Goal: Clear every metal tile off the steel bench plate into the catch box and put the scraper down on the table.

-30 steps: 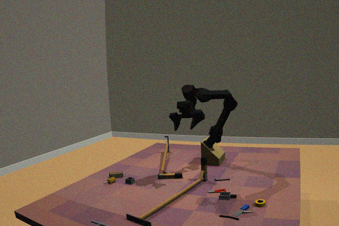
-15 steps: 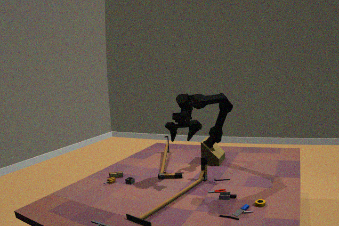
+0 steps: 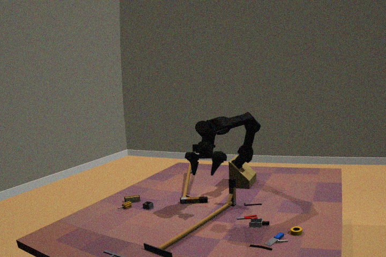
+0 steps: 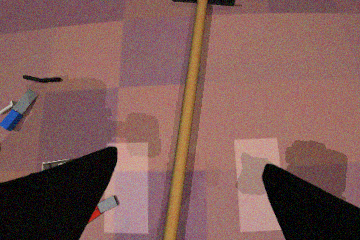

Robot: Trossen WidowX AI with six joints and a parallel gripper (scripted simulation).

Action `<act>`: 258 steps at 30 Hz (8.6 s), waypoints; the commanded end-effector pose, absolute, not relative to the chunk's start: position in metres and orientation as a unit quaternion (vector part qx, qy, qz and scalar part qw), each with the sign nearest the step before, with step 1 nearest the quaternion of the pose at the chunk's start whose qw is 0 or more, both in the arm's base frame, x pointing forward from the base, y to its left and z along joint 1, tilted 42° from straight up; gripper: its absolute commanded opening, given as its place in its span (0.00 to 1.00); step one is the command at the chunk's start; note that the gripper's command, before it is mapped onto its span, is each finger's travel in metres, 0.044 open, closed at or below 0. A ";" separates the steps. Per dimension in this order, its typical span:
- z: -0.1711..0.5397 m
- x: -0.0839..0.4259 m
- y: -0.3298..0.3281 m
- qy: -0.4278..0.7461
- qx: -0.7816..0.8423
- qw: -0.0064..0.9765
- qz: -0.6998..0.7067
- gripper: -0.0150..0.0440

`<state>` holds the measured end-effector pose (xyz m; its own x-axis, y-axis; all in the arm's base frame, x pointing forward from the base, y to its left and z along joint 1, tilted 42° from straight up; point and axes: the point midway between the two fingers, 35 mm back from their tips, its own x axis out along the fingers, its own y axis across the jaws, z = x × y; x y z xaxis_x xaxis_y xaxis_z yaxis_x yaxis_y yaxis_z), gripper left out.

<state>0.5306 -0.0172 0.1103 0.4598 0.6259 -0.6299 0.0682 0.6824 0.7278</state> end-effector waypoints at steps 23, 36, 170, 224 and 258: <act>0.021 0.552 0.061 0.577 0.304 0.729 0.207 1.00; -0.013 0.550 0.091 0.608 0.283 0.710 0.216 1.00; 0.123 0.278 0.034 0.457 0.334 0.815 0.123 1.00; 0.061 0.295 0.082 0.452 0.336 0.817 0.122 1.00; 0.043 0.309 0.099 0.449 0.335 0.819 0.127 0.51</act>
